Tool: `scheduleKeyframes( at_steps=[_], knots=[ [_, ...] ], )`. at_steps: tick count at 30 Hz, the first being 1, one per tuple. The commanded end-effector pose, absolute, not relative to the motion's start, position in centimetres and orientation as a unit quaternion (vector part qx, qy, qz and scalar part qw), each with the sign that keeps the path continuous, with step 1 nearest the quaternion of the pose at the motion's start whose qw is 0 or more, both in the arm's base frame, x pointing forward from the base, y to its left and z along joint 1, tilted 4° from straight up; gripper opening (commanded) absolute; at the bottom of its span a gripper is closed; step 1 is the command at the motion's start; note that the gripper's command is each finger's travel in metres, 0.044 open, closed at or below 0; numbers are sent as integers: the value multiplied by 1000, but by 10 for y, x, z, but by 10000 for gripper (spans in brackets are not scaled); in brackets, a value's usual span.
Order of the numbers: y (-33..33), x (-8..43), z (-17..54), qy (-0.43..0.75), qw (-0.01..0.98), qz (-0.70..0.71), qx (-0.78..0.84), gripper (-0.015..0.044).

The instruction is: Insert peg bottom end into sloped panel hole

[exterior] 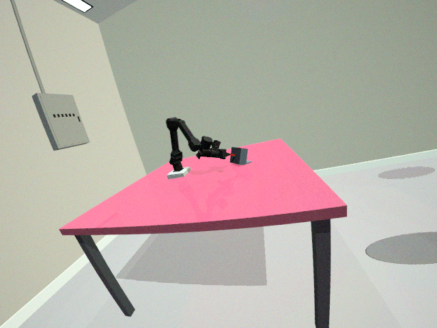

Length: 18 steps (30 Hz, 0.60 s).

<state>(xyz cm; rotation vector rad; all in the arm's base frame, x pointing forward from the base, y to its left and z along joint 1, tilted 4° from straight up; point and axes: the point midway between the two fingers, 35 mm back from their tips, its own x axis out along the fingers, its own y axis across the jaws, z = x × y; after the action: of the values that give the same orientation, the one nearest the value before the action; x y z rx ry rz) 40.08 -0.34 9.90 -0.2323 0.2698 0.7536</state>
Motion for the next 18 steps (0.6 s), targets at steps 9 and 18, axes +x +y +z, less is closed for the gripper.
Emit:
scheduleKeyframes(
  at_steps=[9,18],
  knots=[
    [-3,403,95,135,915,365,-109,0],
    [-2,404,95,135,915,365,-109,0]
  ],
)
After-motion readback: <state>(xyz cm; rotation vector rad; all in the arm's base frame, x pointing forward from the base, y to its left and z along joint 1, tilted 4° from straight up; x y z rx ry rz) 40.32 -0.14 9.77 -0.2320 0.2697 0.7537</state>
